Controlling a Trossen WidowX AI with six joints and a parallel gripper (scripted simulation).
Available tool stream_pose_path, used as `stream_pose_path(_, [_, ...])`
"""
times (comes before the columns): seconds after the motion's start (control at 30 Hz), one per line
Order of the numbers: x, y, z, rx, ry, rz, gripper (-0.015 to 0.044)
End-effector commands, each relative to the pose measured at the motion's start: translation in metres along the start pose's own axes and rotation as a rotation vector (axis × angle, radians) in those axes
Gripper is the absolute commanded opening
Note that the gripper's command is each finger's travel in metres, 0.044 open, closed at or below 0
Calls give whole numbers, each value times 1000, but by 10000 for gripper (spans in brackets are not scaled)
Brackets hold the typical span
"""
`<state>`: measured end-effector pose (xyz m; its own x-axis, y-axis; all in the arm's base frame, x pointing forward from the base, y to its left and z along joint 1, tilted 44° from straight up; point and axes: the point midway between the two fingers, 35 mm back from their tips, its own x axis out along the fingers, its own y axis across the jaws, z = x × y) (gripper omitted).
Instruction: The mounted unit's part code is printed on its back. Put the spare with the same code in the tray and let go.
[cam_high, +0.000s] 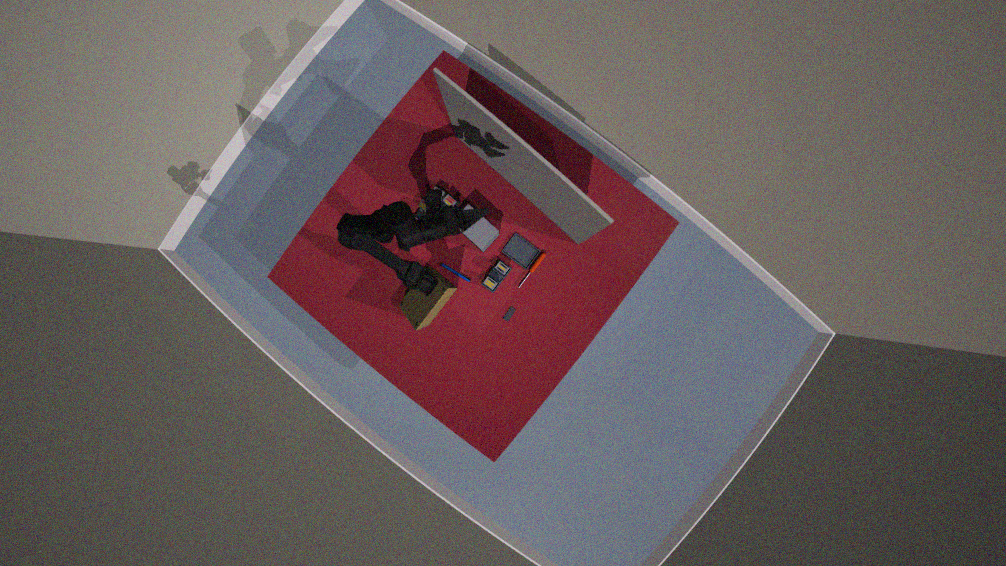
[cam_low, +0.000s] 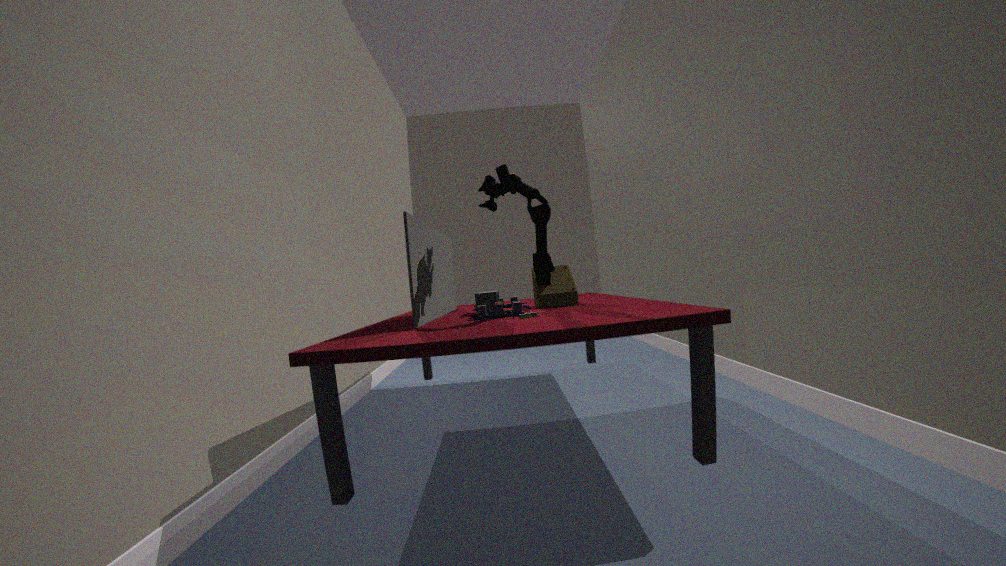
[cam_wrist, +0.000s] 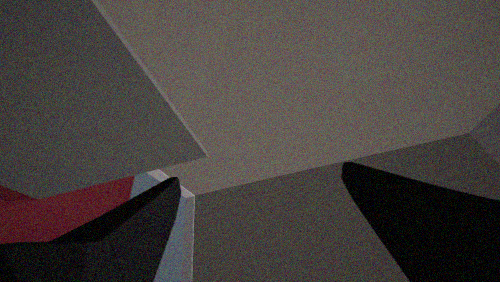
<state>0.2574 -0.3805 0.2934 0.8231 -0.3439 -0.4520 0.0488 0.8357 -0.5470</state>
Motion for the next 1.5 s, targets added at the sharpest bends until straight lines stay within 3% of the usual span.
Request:
stream_pose_path(0.0, [41, 49, 6, 134, 25, 198, 440])
stream_pose_path(0.33, [104, 209, 26, 440, 260, 746, 440])
stream_pose_path(0.67, [86, 367, 47, 668, 831, 1194, 440])
stream_pose_path(1.47, [86, 375, 36, 730, 923, 1184, 440])
